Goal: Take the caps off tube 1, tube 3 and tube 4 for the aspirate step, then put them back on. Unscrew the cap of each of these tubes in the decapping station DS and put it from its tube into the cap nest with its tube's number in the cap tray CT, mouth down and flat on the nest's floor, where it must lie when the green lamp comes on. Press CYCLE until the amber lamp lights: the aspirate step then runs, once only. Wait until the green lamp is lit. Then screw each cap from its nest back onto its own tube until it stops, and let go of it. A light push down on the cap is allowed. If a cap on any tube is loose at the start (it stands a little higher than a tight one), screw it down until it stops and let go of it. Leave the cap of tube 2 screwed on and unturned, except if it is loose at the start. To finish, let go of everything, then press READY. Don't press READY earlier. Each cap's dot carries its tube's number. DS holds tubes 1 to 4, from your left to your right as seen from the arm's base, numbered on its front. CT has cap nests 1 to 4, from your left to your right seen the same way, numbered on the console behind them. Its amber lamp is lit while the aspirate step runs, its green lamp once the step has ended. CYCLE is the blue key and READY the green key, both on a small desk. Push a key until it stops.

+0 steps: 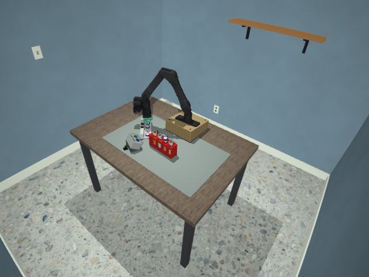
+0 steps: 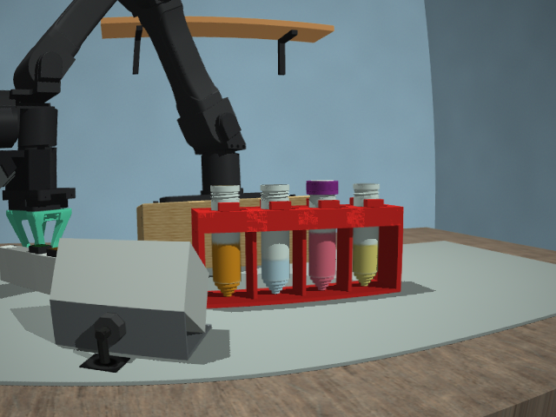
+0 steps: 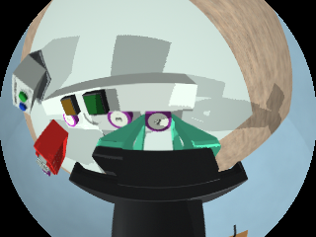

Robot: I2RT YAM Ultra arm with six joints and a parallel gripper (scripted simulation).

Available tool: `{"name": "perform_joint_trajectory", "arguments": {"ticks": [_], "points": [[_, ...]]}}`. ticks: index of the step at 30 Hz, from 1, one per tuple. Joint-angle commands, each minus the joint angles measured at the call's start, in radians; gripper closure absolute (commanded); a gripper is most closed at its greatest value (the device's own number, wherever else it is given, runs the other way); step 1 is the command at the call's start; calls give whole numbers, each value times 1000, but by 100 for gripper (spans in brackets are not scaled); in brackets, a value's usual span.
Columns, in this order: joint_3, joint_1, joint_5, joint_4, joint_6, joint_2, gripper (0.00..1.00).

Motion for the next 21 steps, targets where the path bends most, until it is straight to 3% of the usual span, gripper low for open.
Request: {"name": "perform_joint_trajectory", "arguments": {"ticks": [1,7,8,21], "points": [[2,-1,-1,8,-2,-5,100],[1,-2,-1,13,-3,-1,100],[1,-2,-1,13,-3,-1,53],[1,-2,-1,13,-3,-1,53]]}}
